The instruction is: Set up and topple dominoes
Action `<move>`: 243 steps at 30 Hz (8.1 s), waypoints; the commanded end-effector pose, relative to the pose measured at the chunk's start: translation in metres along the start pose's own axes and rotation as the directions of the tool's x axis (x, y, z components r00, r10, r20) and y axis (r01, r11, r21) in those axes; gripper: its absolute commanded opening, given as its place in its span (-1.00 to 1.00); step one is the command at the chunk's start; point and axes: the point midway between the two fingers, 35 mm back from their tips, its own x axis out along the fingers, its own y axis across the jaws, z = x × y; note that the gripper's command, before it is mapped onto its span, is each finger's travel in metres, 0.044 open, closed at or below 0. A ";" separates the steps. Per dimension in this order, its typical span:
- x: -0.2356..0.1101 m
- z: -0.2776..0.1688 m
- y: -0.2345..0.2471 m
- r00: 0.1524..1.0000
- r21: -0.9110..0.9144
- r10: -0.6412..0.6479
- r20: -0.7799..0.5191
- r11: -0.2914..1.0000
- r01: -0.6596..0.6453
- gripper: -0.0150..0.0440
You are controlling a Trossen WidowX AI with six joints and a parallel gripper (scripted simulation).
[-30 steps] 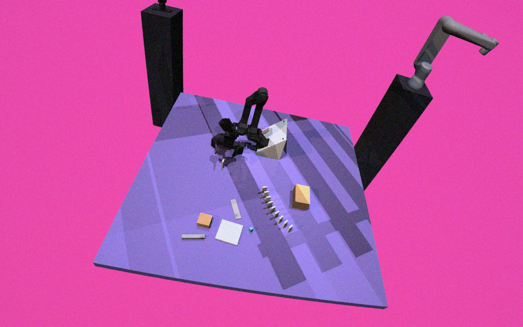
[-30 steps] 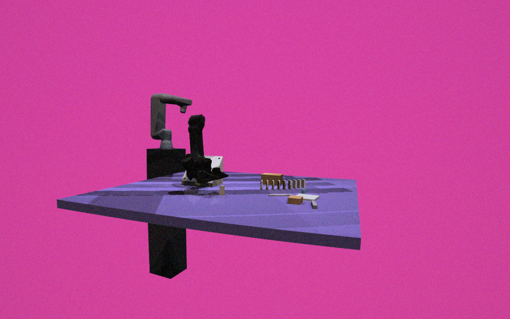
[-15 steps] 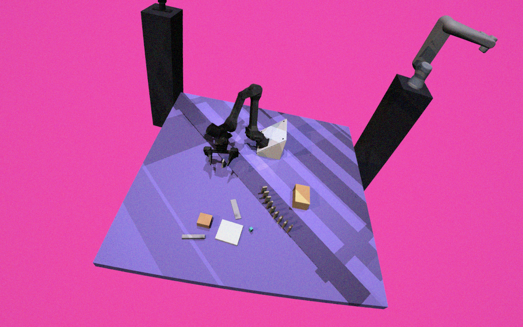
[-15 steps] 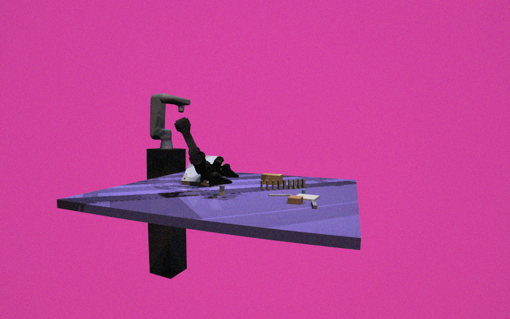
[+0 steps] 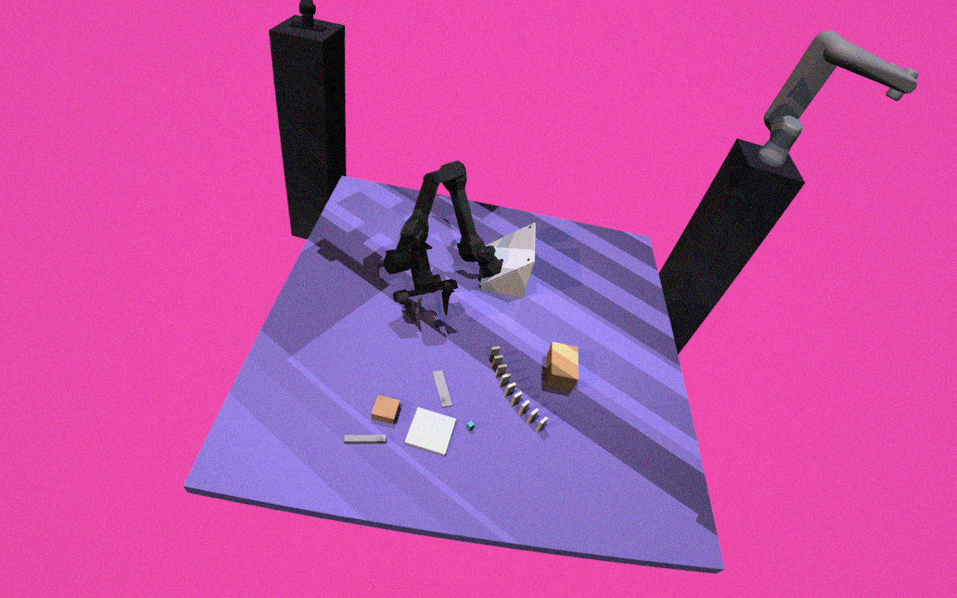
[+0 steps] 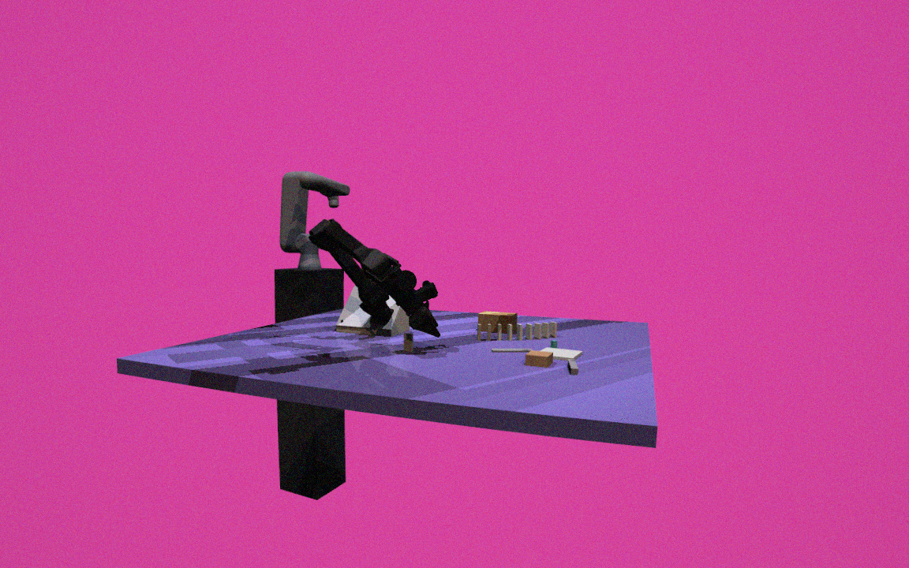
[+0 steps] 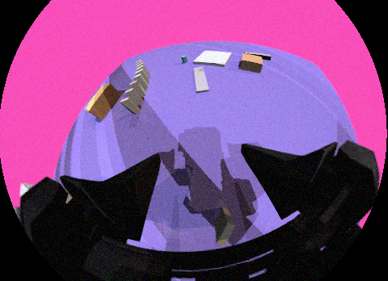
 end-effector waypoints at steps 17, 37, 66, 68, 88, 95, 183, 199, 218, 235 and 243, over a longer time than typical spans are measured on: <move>-0.085 -0.003 -0.001 0.719 -0.673 -0.131 -0.682 0.498 -0.547 1.00; -0.038 -0.048 -0.010 0.719 -0.674 -0.136 -0.682 0.499 -0.545 1.00; -0.028 -0.058 -0.012 0.719 -0.674 -0.137 -0.682 0.499 -0.545 -0.13; -0.028 -0.058 -0.012 0.719 -0.674 -0.137 -0.682 0.499 -0.545 -0.13; -0.116 0.044 0.015 0.846 -0.765 -0.160 -0.508 0.534 -0.359 -0.13; -0.061 0.106 0.063 0.825 -0.530 -0.090 -0.558 0.804 -0.271 -0.13; 0.053 0.139 0.172 0.729 -0.052 -0.115 -0.675 0.993 0.108 1.00; 0.035 0.121 0.172 0.726 0.535 -0.120 -0.677 0.597 0.598 0.11; 0.043 0.089 0.170 0.725 0.733 -0.123 -0.678 -0.033 0.680 -0.49; 0.043 0.089 0.170 0.725 0.733 -0.123 -0.678 -0.033 0.680 -0.49; 0.043 0.089 0.170 0.725 0.733 -0.123 -0.678 -0.033 0.680 -0.49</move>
